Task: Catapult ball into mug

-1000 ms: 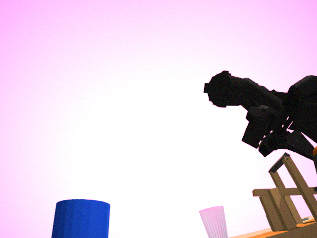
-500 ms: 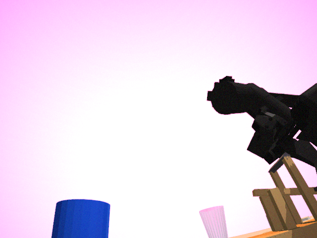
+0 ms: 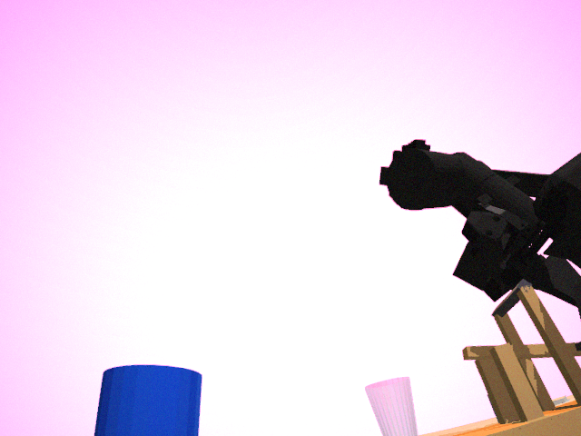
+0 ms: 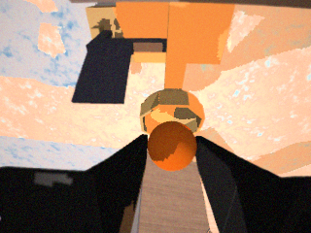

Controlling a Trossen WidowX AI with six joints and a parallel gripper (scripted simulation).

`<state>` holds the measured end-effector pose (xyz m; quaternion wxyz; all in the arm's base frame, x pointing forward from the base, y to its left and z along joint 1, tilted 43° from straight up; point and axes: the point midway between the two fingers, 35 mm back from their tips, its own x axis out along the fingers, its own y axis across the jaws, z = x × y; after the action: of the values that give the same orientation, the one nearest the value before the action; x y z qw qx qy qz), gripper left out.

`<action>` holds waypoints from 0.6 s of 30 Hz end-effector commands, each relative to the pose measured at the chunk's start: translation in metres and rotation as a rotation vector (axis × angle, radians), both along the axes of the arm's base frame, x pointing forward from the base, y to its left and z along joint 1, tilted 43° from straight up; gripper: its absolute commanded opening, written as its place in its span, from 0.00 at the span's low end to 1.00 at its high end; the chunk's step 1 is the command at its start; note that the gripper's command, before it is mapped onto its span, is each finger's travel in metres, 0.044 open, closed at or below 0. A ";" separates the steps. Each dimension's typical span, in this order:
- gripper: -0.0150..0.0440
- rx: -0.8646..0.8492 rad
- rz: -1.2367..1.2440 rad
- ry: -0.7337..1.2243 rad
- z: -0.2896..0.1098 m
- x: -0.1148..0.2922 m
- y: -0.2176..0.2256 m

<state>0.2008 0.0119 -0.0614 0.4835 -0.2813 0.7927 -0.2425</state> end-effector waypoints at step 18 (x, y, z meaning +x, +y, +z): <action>1.00 0.097 0.118 -0.115 0.050 0.072 0.087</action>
<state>0.2373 0.0846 -0.0068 0.5144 -0.2868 0.7790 -0.2153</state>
